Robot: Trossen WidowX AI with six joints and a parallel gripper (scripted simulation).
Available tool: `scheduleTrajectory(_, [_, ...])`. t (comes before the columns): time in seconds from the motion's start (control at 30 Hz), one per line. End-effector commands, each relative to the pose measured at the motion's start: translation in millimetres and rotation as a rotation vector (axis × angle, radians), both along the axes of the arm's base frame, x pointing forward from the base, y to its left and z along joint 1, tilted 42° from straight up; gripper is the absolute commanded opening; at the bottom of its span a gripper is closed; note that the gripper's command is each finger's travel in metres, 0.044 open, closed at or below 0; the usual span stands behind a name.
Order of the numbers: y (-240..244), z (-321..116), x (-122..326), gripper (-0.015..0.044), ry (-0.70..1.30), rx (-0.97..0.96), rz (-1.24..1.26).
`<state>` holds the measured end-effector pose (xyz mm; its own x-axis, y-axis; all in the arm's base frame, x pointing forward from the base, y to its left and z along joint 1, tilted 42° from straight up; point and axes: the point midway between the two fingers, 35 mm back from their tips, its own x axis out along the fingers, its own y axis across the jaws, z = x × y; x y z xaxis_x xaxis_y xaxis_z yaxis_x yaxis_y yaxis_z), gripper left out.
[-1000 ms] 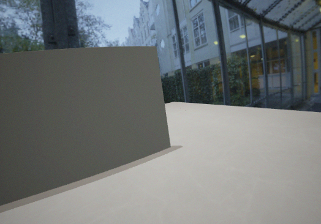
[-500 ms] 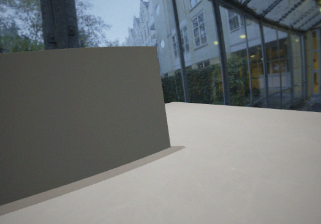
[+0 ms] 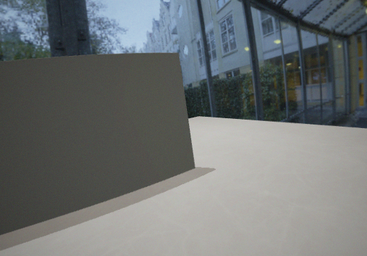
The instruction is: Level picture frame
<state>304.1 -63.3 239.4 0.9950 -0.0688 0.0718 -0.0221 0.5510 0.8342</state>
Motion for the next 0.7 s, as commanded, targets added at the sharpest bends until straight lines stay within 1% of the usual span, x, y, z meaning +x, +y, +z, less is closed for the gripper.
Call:
scheduleTrajectory(0.0, [-0.8,2.5,3.9,0.026,-0.004,-0.005,-0.003])
scheduleTrajectory(0.67, [-3.0,4.9,34.8,0.026,-0.006,-0.005,-0.003])
